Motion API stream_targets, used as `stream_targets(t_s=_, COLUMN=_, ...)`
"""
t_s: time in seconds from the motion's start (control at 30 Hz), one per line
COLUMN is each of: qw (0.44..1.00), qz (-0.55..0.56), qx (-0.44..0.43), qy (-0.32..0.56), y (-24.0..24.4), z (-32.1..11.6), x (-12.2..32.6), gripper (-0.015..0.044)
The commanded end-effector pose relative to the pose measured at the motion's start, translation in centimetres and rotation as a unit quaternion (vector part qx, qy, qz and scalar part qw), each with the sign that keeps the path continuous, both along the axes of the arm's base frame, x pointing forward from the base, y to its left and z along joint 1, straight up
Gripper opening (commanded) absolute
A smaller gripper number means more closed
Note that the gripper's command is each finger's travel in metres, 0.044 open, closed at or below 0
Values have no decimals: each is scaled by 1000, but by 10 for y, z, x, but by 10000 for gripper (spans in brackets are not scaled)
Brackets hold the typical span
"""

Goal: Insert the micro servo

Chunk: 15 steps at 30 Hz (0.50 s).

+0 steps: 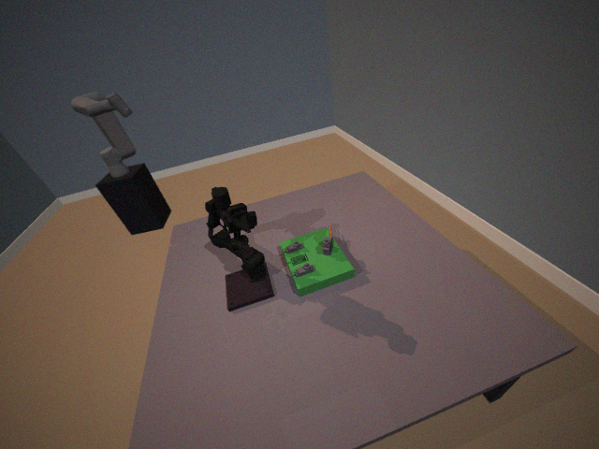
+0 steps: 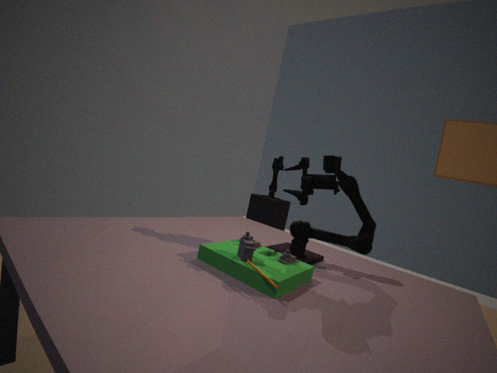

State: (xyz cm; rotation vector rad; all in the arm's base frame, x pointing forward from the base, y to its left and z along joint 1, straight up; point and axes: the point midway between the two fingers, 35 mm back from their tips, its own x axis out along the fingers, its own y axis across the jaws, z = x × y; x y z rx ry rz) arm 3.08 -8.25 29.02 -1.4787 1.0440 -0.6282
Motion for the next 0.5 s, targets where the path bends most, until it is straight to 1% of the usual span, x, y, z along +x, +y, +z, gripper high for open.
stream_targets(t_s=0.0, qw=1000, qz=0, qx=2, qy=-2, y=0, z=0, x=0, gripper=426)
stream_targets(t_s=0.03, qw=1000, qz=1, qx=6, qy=-6, y=0, z=0, x=1, gripper=440)
stream_targets(t_s=0.47, qw=985, qz=32, qx=145, qy=-88, y=-12, z=-1, x=32, gripper=440)
